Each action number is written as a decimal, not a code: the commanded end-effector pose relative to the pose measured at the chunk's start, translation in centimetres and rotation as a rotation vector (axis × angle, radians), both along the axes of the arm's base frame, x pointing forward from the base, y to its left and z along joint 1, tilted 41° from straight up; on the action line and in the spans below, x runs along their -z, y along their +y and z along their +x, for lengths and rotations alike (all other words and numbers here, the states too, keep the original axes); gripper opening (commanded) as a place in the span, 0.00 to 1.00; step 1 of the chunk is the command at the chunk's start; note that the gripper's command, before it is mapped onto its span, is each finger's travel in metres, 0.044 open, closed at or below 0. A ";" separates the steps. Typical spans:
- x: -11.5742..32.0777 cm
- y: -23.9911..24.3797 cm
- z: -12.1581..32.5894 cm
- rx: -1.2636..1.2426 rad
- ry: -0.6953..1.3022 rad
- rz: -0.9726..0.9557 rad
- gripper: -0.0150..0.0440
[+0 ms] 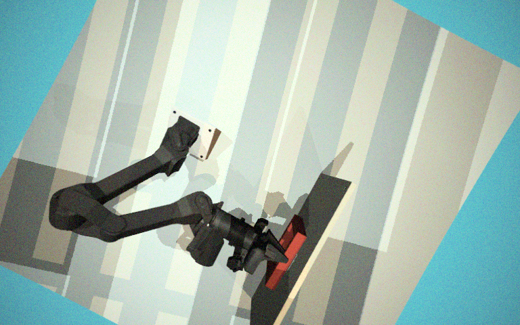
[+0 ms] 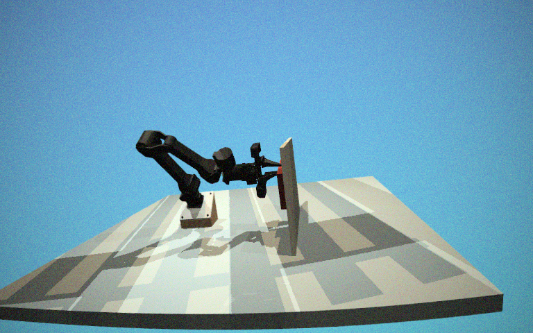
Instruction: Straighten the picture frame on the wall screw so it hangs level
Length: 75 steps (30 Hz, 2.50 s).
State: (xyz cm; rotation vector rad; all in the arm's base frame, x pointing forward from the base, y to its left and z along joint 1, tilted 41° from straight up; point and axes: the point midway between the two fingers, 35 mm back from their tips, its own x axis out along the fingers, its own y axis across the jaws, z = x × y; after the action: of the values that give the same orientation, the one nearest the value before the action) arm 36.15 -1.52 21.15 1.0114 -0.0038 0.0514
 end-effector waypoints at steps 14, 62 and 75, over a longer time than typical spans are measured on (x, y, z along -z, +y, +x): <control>-0.8 0.5 0.0 -0.009 -0.010 -0.007 0.25; -0.4 0.7 0.0 -0.009 -0.010 -0.007 0.25; -0.2 1.1 0.0 -0.009 -0.009 -0.006 0.25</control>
State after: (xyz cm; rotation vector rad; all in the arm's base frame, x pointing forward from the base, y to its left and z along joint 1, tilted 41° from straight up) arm 36.16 -0.67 21.31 1.0115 -0.0044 0.0565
